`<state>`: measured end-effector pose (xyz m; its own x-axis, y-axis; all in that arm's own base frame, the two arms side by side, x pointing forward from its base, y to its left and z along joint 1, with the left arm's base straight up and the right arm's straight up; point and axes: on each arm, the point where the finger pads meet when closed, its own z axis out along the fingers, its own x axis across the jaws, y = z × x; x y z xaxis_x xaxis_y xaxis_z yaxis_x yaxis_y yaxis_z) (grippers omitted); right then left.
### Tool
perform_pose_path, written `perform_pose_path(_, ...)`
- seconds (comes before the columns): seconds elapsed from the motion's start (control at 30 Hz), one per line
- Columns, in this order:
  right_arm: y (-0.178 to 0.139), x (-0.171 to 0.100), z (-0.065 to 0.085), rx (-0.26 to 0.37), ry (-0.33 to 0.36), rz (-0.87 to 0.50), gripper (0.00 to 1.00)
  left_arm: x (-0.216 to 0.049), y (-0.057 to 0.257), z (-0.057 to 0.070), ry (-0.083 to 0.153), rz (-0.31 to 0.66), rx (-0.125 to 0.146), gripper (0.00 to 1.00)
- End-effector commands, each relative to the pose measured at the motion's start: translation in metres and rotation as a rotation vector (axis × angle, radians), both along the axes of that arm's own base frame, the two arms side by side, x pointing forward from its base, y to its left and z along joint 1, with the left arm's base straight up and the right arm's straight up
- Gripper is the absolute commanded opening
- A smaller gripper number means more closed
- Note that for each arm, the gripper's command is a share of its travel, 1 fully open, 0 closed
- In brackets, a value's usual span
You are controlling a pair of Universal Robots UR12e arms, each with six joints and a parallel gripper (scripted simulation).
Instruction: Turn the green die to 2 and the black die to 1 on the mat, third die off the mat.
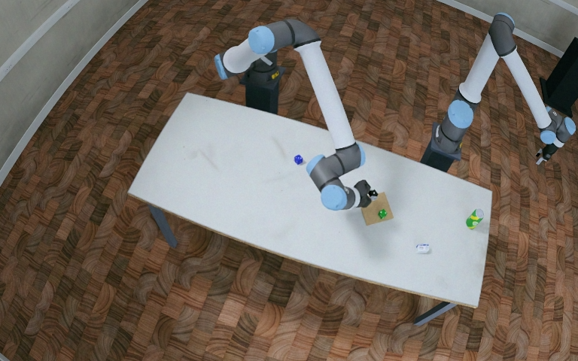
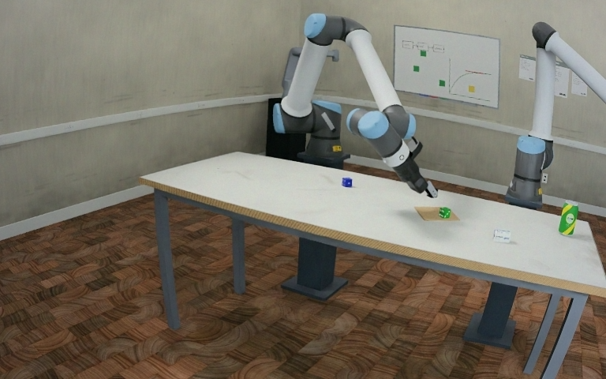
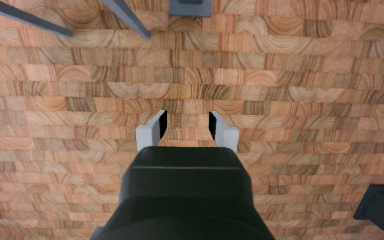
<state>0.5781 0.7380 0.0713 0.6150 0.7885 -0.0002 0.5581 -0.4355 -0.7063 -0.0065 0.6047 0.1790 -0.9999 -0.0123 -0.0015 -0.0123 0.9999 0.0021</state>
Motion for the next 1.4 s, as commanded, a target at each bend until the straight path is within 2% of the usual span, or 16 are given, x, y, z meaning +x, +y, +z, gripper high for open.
perform_pose_path(0.0, 0.000, -0.002, -0.009, 0.001, 0.001, 0.002, 0.57, -0.002, -0.001, -0.002, 0.001, 0.002, -0.002, 1.00)
perform_pose_path(0.27, 0.000, -0.002, -0.022, 0.001, 0.001, 0.002, 0.57, -0.002, -0.001, -0.002, 0.001, 0.002, -0.002, 1.00)
perform_pose_path(0.7, 0.000, -0.002, -0.035, 0.001, 0.001, 0.002, 0.57, -0.002, -0.001, -0.002, 0.001, 0.002, -0.002, 1.00)
perform_pose_path(1.37, 0.000, -0.002, -0.038, 0.001, 0.001, 0.002, 0.57, -0.002, -0.001, -0.002, 0.001, 0.002, -0.002, 1.00)
